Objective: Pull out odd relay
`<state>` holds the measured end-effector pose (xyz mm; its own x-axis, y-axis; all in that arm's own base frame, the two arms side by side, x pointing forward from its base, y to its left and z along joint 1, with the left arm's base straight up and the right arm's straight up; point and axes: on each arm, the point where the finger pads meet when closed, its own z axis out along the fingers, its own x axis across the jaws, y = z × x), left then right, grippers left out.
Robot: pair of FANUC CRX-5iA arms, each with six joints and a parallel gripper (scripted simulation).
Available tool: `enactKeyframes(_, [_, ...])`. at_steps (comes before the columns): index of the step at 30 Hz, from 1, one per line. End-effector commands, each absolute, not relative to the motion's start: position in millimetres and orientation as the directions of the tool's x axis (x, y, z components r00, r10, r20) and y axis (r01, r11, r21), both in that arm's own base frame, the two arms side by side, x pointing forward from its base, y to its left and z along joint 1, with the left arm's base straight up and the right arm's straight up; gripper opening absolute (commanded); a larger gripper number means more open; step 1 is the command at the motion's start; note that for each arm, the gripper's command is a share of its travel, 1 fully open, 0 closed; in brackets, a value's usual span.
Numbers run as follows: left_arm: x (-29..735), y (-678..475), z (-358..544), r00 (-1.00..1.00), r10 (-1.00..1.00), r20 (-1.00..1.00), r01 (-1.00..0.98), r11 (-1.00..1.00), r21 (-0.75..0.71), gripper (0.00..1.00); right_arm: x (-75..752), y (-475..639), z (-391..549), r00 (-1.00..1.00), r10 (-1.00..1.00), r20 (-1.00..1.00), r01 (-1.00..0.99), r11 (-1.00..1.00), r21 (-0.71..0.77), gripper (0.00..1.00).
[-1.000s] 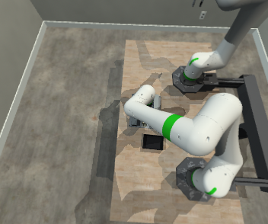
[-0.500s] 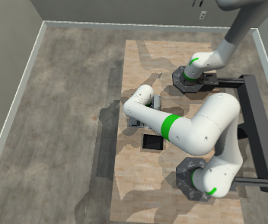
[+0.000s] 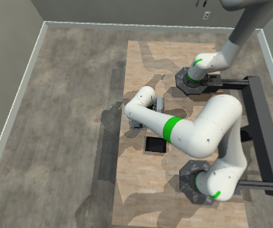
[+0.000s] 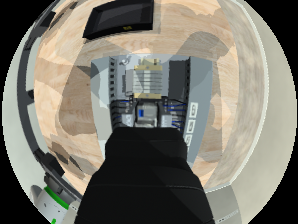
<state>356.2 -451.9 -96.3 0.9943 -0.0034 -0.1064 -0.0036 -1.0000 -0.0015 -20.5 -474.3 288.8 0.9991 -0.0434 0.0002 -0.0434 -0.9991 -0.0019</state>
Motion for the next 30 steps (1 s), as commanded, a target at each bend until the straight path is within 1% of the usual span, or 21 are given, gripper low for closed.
enactKeyframes(1, [356.6, -452.6, -95.3, 0.994, -0.003, -0.107, -0.003, -1.000, 0.000, 0.00, -20.6, -474.5, 289.7, 0.999, -0.043, 0.000, -0.043, -0.999, 0.000, 1.00])
enactKeyframes(30, [355.1, -452.6, -95.0, 0.999, -0.003, -0.051, -0.003, -1.000, 0.000, 0.00, -20.6, -474.5, 289.7, 0.999, -0.043, 0.000, -0.043, -0.999, 0.000, 1.00])
